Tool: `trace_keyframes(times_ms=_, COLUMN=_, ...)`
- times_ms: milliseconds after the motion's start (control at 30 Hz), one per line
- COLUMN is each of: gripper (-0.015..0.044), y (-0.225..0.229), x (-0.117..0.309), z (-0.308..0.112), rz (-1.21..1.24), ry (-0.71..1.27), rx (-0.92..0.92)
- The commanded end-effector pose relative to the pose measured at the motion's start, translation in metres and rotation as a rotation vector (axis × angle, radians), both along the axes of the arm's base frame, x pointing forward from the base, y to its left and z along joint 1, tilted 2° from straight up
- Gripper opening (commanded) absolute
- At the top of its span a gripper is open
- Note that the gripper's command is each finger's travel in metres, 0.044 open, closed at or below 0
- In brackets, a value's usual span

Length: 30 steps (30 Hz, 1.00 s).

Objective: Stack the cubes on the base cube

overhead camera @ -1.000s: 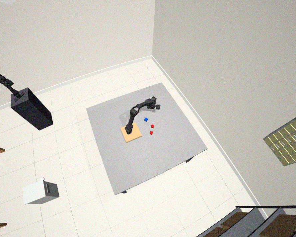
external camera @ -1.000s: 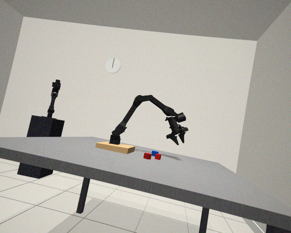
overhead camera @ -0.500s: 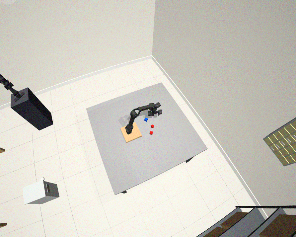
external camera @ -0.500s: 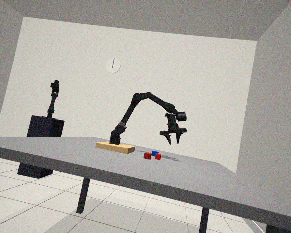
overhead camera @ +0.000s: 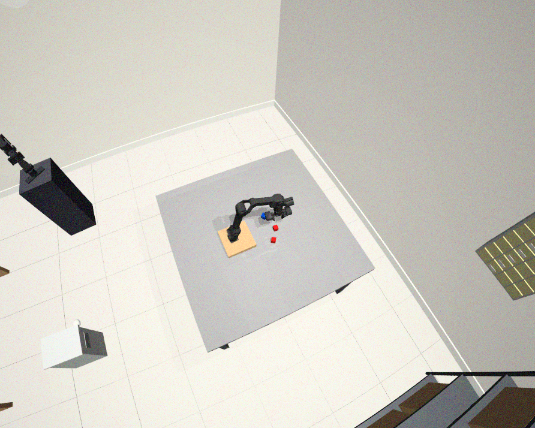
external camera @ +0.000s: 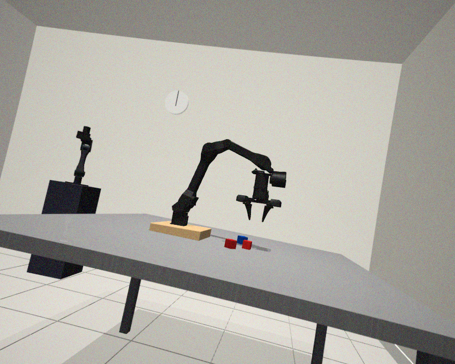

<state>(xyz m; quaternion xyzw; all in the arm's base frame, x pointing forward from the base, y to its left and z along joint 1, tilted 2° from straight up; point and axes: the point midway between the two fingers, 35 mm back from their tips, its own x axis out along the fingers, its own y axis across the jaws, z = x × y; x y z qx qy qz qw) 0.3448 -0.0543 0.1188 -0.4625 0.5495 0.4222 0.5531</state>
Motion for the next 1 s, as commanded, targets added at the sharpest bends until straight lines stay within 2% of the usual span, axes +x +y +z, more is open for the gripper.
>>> trace_keyframes(times_ms=0, gripper=0.0265, y=-0.009, x=-0.018, z=0.005, rz=0.063, ry=0.042, rx=0.030)
trace_keyframes(times_ms=200, gripper=0.0265, y=-0.010, x=-0.017, z=0.003, rz=0.063, ry=0.042, rx=0.030)
trace_keyframes(times_ms=467, gripper=0.0265, y=-0.010, x=-0.018, z=-0.056, rz=0.063, ry=0.042, rx=0.030)
trace_keyframes(times_ms=967, gripper=0.0265, y=-0.010, x=-0.018, z=-0.072, rz=0.063, ry=0.042, rx=0.030)
